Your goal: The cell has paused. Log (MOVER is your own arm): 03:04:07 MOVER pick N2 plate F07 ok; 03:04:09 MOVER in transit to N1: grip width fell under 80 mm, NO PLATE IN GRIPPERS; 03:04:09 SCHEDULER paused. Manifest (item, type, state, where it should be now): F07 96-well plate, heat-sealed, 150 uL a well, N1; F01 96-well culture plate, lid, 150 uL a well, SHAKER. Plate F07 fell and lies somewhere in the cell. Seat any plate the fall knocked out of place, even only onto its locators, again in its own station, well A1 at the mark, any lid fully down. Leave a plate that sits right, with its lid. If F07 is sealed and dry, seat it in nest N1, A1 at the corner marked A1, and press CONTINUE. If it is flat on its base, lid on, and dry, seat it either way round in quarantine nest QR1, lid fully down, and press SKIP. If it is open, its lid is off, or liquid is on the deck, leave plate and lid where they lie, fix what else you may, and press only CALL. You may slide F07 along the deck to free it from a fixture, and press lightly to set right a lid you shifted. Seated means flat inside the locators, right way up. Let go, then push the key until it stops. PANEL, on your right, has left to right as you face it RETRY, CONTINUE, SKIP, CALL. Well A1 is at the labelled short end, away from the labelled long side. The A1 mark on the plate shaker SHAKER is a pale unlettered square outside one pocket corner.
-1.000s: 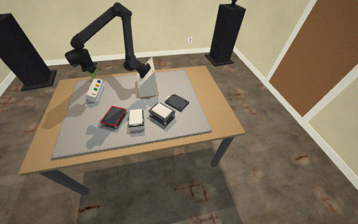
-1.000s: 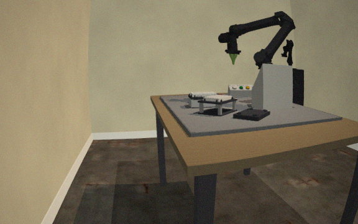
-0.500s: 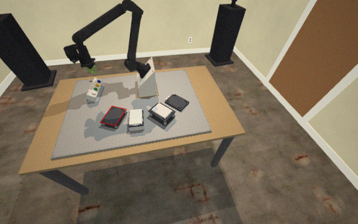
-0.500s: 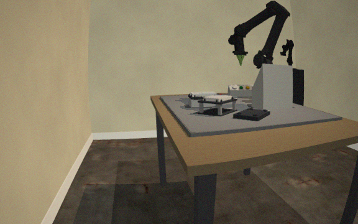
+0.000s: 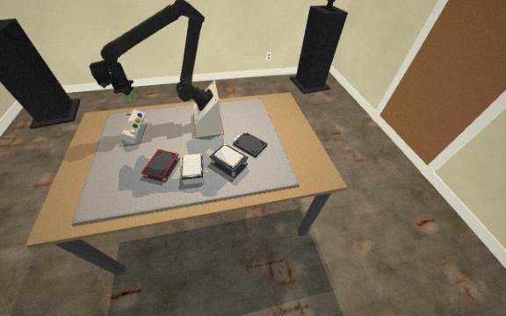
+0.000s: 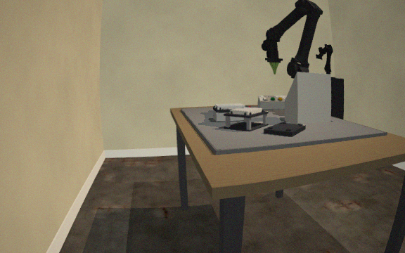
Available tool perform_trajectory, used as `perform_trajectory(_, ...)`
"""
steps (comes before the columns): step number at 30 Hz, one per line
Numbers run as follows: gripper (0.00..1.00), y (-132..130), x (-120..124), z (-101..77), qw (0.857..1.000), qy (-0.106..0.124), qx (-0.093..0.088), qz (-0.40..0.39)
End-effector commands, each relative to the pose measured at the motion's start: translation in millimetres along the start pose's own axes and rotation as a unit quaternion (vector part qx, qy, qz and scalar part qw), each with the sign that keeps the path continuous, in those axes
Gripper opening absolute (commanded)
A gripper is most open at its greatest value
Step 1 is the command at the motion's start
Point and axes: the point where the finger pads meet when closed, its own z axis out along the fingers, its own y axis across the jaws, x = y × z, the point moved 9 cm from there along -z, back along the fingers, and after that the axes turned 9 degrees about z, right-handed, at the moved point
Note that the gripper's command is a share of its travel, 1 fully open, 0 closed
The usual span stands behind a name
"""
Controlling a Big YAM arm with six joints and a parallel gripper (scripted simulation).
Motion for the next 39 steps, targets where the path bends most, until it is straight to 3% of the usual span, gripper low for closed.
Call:
perform_trajectory(1, 0.0, 3, -10, -14.6, 1.0, -0.02, -0.011, -0.008)
perform_trajectory(2, 0.0, 2, -6, 4.5, 1.0, -0.007, -0.002, -0.012)
perform_trajectory(15, 0.0, 10, -26, 66.5, 1.0, -0.006, -0.002, -0.013)
perform_trajectory(17, 0.0, 10, -26, 66.5, 1.0, -0.006, -0.002, -0.013)
perform_trajectory(22, 0.0, 13, -33, 90.4, 1.0, -0.006, -0.002, -0.013)
perform_trajectory(25, 0.0, 17, -32, 91.6, 1.0, -0.005, -0.006, -0.018)
perform_trajectory(26, 0.0, 16, -32, 81.4, 1.0, -0.018, -0.012, -0.017)
perform_trajectory(27, 0.0, 15, -30, 81.4, 1.0, -0.011, -0.009, -0.018)
perform_trajectory(29, 0.0, 18, -37, 75.2, 1.0, -0.02, -0.013, -0.018)
perform_trajectory(31, 0.0, 18, -40, 78.6, 1.0, -0.019, -0.01, -0.01)
perform_trajectory(32, 0.0, 19, -36, 85.0, 1.0, -0.008, -0.008, -0.02)
perform_trajectory(39, 0.0, 18, -40, 78.6, 1.0, -0.019, -0.01, -0.01)
